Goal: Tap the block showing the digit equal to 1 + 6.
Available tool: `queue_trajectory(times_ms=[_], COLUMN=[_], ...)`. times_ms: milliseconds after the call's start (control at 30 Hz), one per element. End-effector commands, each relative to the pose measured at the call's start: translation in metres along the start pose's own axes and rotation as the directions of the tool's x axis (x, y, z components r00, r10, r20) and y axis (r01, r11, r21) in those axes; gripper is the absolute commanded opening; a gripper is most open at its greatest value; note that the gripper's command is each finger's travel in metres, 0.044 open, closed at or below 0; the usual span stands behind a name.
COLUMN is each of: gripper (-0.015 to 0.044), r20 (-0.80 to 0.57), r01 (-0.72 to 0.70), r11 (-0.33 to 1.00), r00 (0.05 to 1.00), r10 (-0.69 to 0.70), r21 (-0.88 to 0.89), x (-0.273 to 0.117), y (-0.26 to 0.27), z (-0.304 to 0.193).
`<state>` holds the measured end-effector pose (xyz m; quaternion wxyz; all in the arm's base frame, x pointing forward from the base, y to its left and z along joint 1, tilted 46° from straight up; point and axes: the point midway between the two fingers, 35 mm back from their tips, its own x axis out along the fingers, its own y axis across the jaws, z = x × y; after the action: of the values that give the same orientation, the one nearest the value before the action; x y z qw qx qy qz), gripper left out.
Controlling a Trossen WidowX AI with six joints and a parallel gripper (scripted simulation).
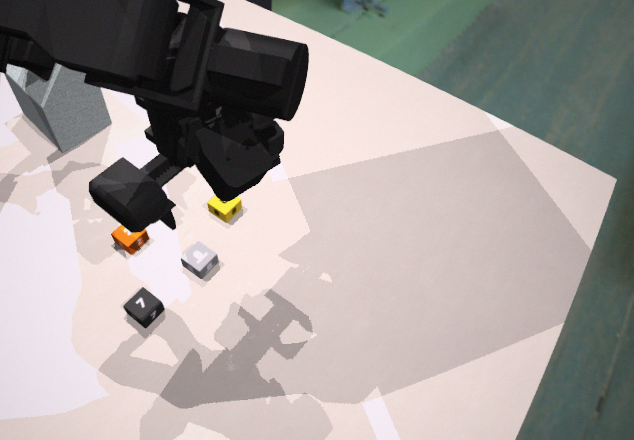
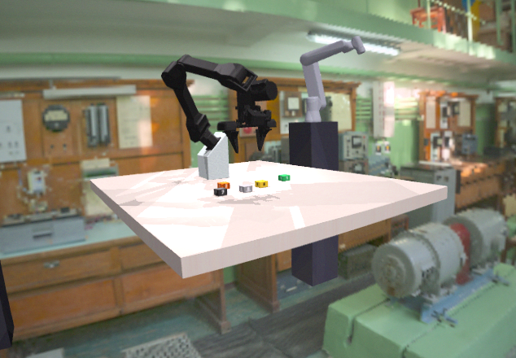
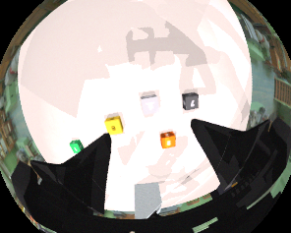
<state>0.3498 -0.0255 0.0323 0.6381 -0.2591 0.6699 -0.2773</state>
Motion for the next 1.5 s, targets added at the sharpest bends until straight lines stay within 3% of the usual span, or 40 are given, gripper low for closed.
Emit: queue_trajectory(times_ms=[0,600,800,1467], gripper=[0.04,0.04,0.04,0.04], r20=[-0.004,-0.004,-0.004,-0.004], r01=[0.011,0.01,0.015,0.016], r11=[1.0,1.0,1.0,1.0], r00=[1.0,1.0,1.0,1.0], r10=[-0.011,-0.011,-0.015,-0.016], r21=[-0.026,-0.026,-0.026,-0.026], x=[0.001,0.001,0.0,0.0], y=[-0.002,-0.006,-0.102,-0.104], z=[-0.003,-0.002,-0.006,-0.006])
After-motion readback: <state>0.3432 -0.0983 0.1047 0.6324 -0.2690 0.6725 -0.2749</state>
